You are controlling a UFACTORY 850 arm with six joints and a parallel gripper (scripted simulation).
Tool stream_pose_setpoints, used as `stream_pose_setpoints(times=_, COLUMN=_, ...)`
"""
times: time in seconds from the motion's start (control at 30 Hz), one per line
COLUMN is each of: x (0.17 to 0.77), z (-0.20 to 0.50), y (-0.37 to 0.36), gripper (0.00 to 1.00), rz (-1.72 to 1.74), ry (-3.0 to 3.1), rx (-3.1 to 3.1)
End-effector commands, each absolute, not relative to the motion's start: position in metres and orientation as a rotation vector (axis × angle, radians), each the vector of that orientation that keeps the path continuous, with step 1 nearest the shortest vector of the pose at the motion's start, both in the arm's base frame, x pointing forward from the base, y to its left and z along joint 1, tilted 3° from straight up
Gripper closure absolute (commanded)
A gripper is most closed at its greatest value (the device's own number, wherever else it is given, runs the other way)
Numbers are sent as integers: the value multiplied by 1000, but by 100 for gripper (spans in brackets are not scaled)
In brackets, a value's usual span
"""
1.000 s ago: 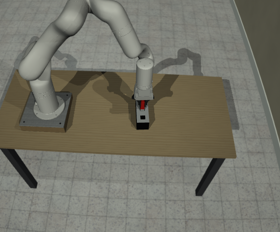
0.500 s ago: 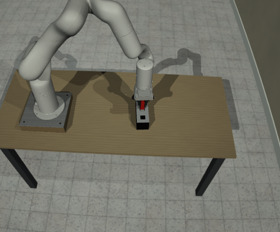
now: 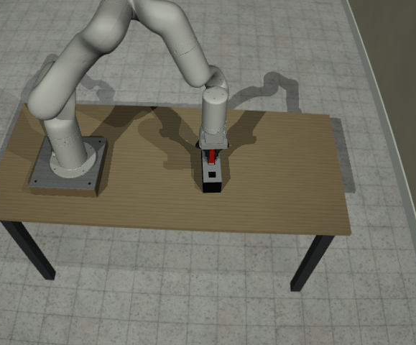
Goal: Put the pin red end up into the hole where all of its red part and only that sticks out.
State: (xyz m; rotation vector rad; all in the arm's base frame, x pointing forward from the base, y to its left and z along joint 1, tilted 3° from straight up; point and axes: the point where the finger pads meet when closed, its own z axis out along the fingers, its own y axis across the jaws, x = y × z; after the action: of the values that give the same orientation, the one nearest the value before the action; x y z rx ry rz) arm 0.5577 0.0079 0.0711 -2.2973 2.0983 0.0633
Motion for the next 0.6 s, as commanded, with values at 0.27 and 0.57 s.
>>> stream_pose_setpoints(times=0.27, x=560, z=68, y=8, gripper=100, rz=61, ry=2097, rx=-2296)
stream_pose_setpoints(times=0.57, x=560, z=68, y=8, gripper=100, rz=61, ry=2097, rx=-2296)
